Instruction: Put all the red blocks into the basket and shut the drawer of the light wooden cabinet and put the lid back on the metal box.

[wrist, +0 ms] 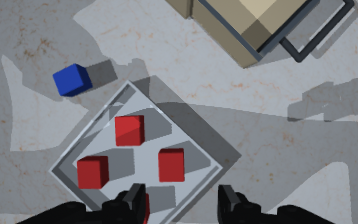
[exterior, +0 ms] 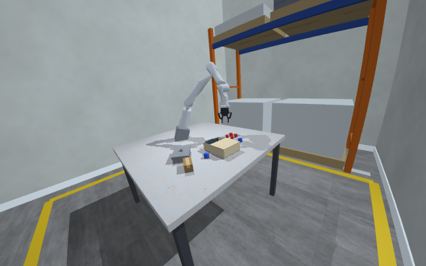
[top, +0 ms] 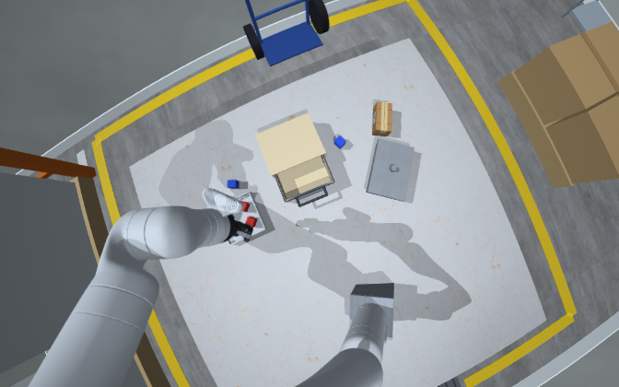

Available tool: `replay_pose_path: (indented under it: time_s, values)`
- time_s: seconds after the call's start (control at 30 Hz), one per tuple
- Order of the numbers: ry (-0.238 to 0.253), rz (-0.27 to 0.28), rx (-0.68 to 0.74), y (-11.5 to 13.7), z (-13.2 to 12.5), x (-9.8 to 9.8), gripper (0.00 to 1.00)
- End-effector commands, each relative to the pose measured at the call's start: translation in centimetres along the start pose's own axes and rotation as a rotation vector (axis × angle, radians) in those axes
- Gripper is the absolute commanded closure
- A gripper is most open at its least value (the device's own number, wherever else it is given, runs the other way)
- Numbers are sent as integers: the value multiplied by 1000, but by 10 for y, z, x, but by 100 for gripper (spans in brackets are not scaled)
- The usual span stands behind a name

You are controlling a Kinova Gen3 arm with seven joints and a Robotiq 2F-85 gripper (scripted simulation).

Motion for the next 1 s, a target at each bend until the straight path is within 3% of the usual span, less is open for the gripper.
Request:
replay_pose_path:
  time_s: [0.0, 0.07, 0.27, 0.47, 0.87, 0.9, 0.97]
  values:
    - [-5, -1, 62, 12, 14, 1, 47]
    - [-9, -2, 105, 20, 25, 1, 47]
    - [-17, -7, 453, 71, 110, 3, 47]
    - [2, -3, 728, 96, 180, 1, 47]
    - [8, -2, 776, 99, 192, 0, 47]
    - [8, -2, 776, 99, 192, 0, 70]
    - [8, -2, 776, 99, 192, 0, 70]
Point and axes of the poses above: the point where the finger pads meet when closed, its own x axis out along the fingers, its own z axis across the jaws, y = z × x, the point moved 10 cm from there along -x, back along the fingers, and after that the axes turned 15 degrees about -x, right-handed, at the moved point
